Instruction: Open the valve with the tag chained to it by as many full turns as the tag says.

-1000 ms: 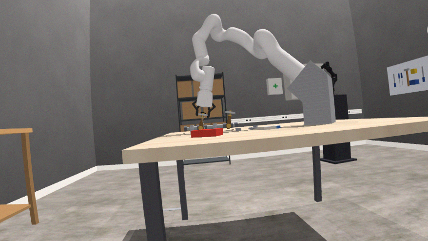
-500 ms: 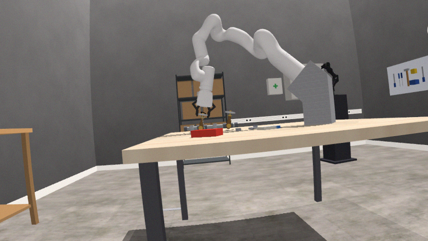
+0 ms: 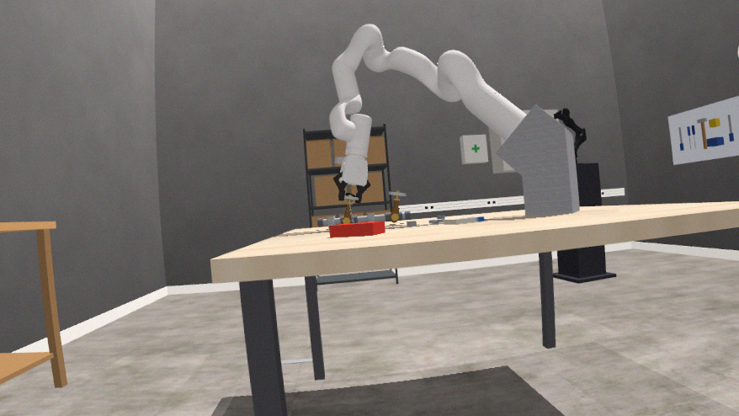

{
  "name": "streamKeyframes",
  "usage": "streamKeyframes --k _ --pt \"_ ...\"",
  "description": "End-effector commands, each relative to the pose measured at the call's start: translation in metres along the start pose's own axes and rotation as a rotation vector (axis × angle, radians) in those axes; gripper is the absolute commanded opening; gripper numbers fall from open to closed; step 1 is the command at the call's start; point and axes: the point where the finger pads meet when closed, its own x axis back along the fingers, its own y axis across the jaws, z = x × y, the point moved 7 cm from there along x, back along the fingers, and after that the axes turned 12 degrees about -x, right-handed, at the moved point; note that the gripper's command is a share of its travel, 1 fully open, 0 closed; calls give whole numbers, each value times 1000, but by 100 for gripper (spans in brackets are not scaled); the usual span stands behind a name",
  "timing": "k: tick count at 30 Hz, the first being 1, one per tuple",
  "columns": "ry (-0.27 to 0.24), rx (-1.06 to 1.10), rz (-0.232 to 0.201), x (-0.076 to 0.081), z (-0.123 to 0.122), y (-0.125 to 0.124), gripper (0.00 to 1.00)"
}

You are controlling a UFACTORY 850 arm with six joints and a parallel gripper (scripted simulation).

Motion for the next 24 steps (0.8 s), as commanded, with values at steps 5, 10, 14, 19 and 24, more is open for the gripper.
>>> streamKeyframes --k 5,10,14,19,24 --pt "0 347 -16 0 0 -2 0" --pt "-3 622 -12 0 0 -1 0" --pt "-4 829 -5 0 0 -1 0" --pt "-4 982 2 0 0 -1 0" --pt "-3 1293 10 0 1 0 0"
